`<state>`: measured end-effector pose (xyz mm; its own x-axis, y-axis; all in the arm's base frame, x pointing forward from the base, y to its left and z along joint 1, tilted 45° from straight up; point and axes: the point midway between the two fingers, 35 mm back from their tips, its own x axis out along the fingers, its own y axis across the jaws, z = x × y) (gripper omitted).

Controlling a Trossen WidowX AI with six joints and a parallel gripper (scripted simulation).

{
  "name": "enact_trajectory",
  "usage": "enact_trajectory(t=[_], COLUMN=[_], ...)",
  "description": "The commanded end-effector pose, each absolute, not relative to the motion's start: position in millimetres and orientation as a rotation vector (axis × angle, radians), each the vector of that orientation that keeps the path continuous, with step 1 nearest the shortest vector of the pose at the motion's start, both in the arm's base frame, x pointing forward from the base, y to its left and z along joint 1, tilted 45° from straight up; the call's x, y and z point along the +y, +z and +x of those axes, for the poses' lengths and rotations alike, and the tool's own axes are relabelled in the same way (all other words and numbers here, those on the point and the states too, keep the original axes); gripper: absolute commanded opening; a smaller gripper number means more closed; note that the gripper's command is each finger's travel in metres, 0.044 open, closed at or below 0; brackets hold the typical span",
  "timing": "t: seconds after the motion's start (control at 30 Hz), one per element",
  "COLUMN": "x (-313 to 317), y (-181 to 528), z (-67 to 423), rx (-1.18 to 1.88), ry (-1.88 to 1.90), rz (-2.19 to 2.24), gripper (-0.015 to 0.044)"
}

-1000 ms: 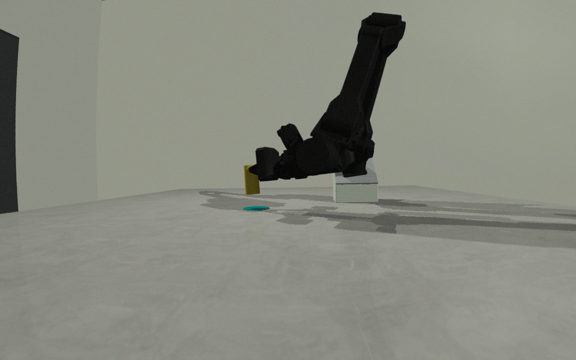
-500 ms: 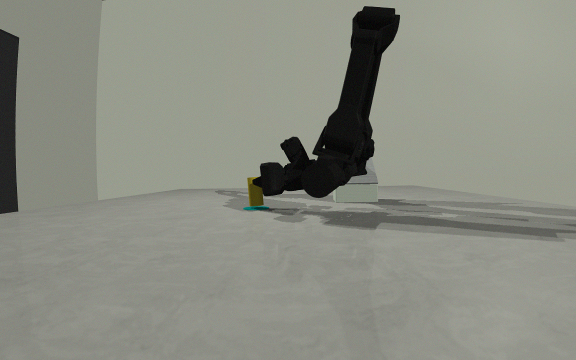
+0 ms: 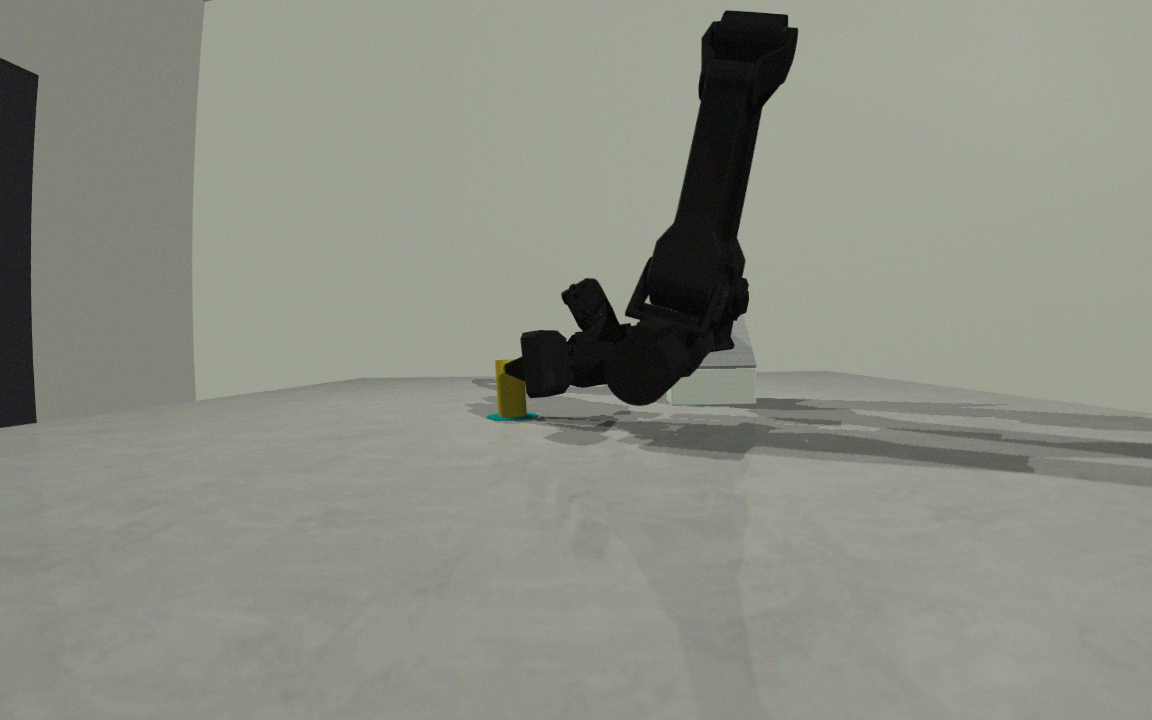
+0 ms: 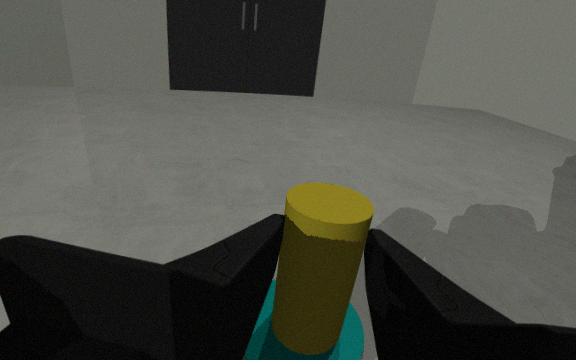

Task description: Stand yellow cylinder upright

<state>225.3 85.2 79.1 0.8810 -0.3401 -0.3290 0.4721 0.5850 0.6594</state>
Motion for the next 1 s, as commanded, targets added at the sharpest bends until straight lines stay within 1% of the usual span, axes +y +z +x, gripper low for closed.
enact_trajectory(t=[0.0, 0.2, 0.23, 0.43, 0.97], x=[86.3, 86.3, 86.3, 83.2, 45.1], y=[81.0, 81.0, 81.0, 85.0, 125.8], z=[226.3, 226.3, 226.3, 226.8, 225.2], rx=[0.167, 0.167, 0.167, 0.169, 0.171], ry=[-0.476, -0.476, -0.476, -0.479, -0.487], rz=[0.827, 0.827, 0.827, 0.828, 0.828], gripper=[0.0236, 0.0394, 0.04, 0.04, 0.04])
